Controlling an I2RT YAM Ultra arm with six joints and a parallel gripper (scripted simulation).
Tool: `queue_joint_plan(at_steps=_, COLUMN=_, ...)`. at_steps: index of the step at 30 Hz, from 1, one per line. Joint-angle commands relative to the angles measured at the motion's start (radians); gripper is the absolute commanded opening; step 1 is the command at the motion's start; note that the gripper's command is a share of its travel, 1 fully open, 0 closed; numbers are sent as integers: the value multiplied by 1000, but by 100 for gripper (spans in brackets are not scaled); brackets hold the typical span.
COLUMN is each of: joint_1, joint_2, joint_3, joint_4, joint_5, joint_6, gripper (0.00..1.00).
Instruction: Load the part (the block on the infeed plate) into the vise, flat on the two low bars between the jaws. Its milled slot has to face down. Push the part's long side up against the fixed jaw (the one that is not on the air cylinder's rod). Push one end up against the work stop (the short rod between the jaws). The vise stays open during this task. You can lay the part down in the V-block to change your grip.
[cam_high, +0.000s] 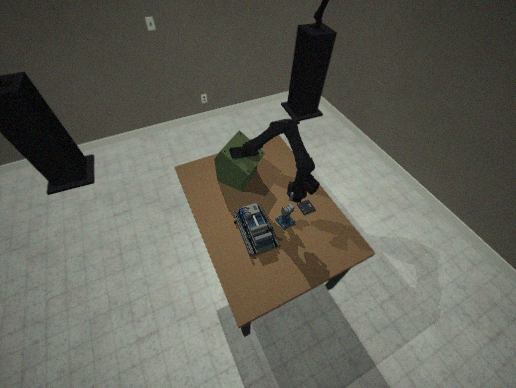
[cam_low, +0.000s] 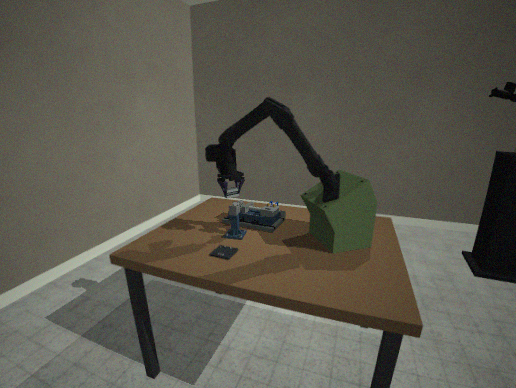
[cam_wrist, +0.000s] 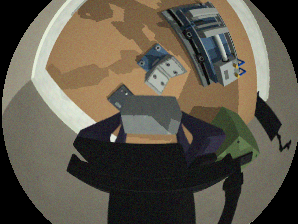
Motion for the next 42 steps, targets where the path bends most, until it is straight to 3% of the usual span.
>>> queue_joint_plan(at_steps=1, joint_1=-20, joint_2=-46, joint_3=-15, joint_4=16, joint_5=-7, joint_6=77, gripper=0)
queue_joint_plan(at_steps=16, joint_1=-74, joint_2=-48, joint_3=-31, joint_4=23, joint_5=-29, joint_6=351, gripper=0)
queue_joint_plan(at_steps=42, joint_1=-122, joint_2=-51, joint_3=-46, joint_4=29, joint_5=-47, joint_6=597, gripper=0)
